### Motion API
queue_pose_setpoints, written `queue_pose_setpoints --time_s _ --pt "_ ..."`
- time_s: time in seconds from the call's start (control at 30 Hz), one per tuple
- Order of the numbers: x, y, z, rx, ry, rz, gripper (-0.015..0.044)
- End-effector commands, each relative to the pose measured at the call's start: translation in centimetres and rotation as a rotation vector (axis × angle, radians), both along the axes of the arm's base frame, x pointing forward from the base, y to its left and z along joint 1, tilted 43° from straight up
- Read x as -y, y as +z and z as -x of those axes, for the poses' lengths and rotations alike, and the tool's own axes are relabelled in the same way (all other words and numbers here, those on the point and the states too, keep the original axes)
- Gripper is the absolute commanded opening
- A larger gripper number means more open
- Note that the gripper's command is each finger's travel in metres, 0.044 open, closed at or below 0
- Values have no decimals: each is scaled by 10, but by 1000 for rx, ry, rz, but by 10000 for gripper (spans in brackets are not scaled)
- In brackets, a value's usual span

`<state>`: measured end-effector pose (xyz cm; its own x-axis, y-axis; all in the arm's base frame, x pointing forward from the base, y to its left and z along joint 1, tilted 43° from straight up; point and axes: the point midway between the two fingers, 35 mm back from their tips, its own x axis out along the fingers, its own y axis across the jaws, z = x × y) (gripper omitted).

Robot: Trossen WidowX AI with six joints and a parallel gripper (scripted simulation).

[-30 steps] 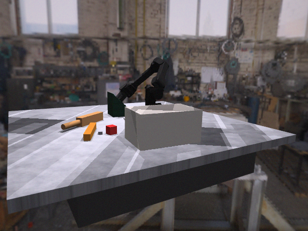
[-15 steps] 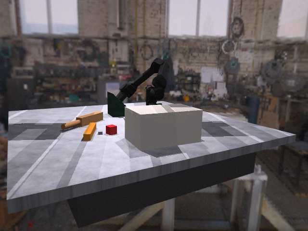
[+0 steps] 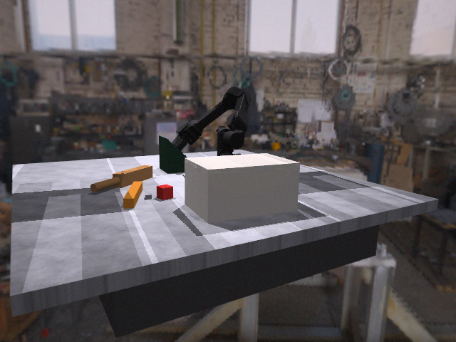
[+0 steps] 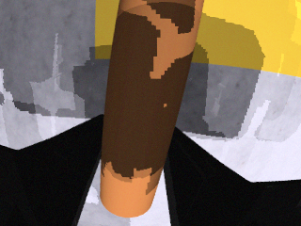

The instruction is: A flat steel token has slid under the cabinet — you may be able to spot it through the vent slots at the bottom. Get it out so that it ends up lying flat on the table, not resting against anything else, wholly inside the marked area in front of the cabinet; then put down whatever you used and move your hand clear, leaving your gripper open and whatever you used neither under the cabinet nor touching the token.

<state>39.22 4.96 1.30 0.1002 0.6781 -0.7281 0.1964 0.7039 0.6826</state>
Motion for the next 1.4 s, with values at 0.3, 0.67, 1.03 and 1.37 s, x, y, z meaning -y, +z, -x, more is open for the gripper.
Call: queue_pose_setpoints --time_s 0.3,0.67,1.03,1.37 --pt "3 0 -13 5 3 -2 0" --pt "5 -1 -23 6 3 -2 0" --pt "10 -6 -27 6 3 -2 0" --pt "16 -14 -25 6 3 -1 0"
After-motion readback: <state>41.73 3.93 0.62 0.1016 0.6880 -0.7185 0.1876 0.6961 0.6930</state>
